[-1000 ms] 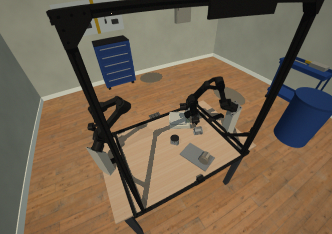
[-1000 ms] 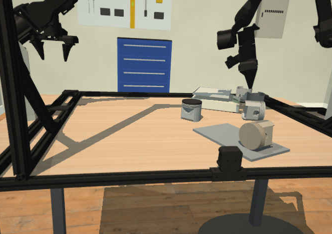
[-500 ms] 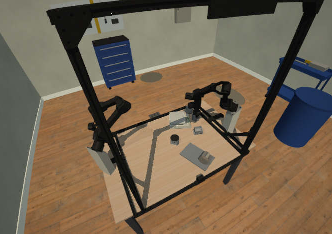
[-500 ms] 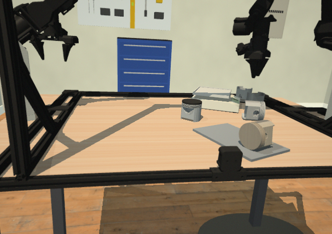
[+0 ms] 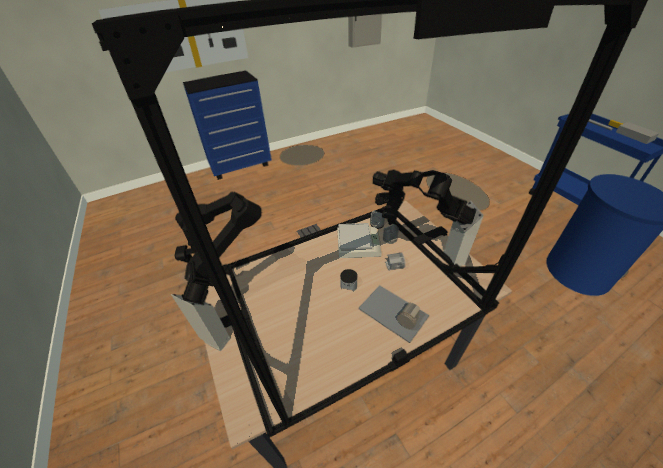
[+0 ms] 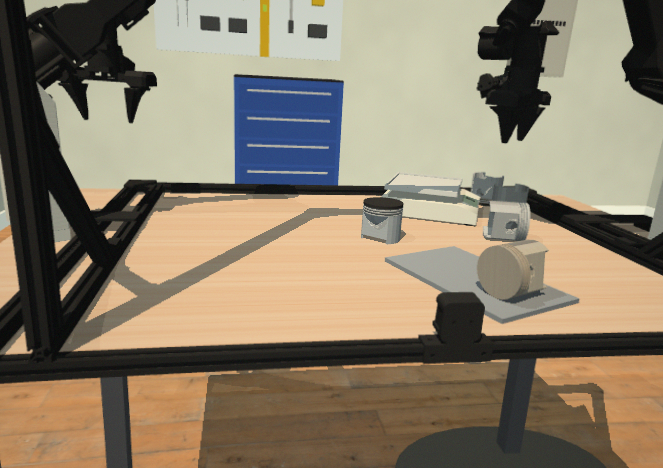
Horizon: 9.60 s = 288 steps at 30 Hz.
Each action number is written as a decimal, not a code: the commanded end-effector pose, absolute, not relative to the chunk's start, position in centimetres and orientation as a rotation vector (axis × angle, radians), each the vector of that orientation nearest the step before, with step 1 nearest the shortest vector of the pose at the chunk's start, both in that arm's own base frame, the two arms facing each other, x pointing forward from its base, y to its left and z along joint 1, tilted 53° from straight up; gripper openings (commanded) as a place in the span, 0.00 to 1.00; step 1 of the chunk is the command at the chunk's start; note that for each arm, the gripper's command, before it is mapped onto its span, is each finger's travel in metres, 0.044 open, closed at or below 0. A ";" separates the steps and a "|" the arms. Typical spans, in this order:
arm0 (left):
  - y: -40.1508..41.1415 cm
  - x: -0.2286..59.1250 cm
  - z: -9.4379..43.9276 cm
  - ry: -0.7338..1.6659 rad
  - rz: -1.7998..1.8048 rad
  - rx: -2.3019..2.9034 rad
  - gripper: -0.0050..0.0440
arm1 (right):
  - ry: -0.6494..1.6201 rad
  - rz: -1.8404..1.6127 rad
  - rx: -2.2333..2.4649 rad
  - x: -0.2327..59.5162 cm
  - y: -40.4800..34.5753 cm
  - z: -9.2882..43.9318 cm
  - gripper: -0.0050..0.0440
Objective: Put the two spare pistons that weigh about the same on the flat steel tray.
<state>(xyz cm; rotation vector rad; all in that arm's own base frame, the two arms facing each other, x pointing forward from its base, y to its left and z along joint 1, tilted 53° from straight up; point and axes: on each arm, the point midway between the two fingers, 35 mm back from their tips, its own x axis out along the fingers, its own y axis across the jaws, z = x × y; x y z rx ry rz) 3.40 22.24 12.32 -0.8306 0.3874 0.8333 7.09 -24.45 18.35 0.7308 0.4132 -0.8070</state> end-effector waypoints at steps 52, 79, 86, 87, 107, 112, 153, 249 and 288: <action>22.2 3.4 12.3 0.386 0.832 -0.830 1.00 | 0.984 -0.537 -0.077 5.1 -27.7 18.4 0.87; 22.2 3.4 12.3 0.386 0.832 -0.830 1.00 | 0.984 -0.537 -0.077 7.8 -29.8 15.9 0.87; 22.2 3.4 12.3 0.386 0.832 -0.830 1.00 | 0.984 -0.537 -0.077 8.3 -30.2 15.4 0.87; 22.2 3.4 12.3 0.386 0.832 -0.830 1.00 | 0.984 -0.537 -0.077 8.4 -30.3 15.3 0.87; 22.2 3.4 12.3 0.386 0.832 -0.830 1.00 | 0.989 -0.536 -0.067 10.1 -31.6 13.4 0.87; 22.2 3.4 12.3 0.386 0.832 -0.830 1.00 | 0.991 -0.536 -0.064 10.4 -31.8 13.0 0.87; 22.2 3.4 12.3 0.386 0.832 -0.830 1.00 | 0.991 -0.536 -0.064 12.9 -34.5 8.4 0.87; 22.2 3.4 12.3 0.386 0.832 -0.830 1.00 | 0.942 -0.566 -0.007 7.9 -29.2 14.2 0.43; 22.2 3.4 12.3 0.386 0.832 -0.830 1.00 | 0.574 -0.700 0.372 11.6 -20.1 19.5 0.43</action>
